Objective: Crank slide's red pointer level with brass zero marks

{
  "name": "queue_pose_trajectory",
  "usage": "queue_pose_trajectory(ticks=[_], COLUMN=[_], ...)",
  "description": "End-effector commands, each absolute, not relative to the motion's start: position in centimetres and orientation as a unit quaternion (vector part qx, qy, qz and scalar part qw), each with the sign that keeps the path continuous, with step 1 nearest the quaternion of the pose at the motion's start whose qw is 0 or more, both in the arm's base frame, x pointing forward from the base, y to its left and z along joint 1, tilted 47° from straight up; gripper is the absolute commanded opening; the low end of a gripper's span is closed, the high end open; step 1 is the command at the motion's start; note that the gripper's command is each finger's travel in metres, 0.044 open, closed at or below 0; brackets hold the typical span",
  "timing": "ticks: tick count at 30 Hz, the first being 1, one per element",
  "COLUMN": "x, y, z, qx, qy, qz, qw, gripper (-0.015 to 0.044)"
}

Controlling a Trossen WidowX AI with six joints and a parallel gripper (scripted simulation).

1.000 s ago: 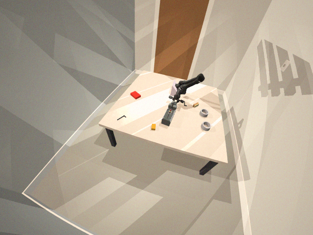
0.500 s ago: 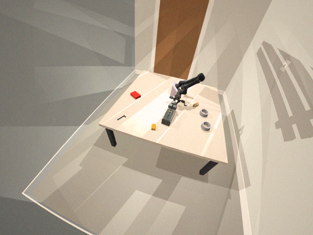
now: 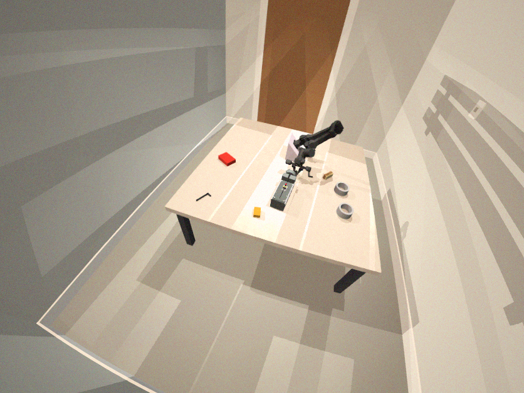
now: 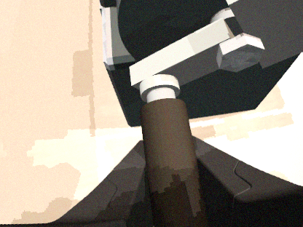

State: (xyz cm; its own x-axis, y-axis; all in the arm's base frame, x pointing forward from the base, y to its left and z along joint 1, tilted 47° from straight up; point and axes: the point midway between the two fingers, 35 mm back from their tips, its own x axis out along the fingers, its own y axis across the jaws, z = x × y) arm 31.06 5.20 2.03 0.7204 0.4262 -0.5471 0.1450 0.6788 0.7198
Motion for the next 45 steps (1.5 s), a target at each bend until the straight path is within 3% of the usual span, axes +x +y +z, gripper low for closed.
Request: queue_pose_trajectory(ticks=[1, 45], x=[31.1, 30.5], y=[5.0, -0.3], z=[2.9, 3.1], qx=[0.391, 0.39], qy=[0.358, 0.359], qz=[0.09, 0.089], qw=[0.843, 0.844], gripper=[0.0, 0.0])
